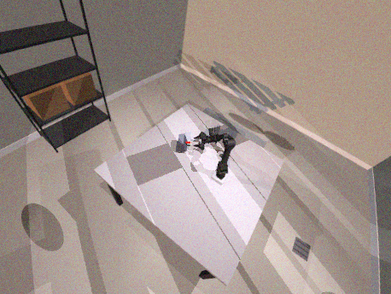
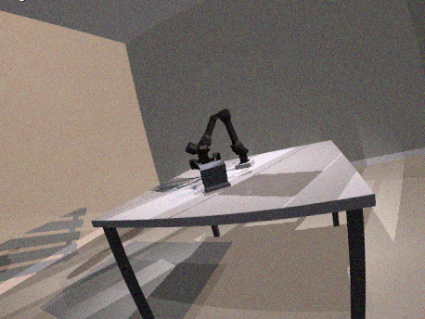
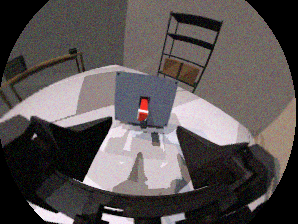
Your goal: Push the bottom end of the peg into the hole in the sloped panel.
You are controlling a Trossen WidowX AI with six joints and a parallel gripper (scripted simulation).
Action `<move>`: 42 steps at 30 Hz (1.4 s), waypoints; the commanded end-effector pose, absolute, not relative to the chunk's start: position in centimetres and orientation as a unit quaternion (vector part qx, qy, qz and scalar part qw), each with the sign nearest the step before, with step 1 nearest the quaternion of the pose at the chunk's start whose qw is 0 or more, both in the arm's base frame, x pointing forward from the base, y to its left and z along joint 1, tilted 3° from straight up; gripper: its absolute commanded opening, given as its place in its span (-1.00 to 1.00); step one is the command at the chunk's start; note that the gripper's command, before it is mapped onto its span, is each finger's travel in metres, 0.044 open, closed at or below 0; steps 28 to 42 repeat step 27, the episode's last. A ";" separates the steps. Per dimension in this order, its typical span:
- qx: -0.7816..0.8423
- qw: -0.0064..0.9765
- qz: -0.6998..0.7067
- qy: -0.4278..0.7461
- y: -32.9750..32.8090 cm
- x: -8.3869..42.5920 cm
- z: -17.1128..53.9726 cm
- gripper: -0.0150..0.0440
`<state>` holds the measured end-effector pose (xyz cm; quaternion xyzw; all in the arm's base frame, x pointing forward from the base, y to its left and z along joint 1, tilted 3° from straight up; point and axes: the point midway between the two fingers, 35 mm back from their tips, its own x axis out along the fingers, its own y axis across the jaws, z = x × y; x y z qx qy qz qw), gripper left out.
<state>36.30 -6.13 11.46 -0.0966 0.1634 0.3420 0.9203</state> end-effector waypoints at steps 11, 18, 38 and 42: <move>-0.100 0.922 0.341 0.156 -7.5 34.8 12.2 1.00; -0.098 0.923 0.340 0.154 -8.1 34.0 12.3 1.00; -0.098 0.923 0.340 0.154 -8.5 33.5 12.9 1.00; -0.098 0.923 0.340 0.154 -8.5 33.5 12.9 1.00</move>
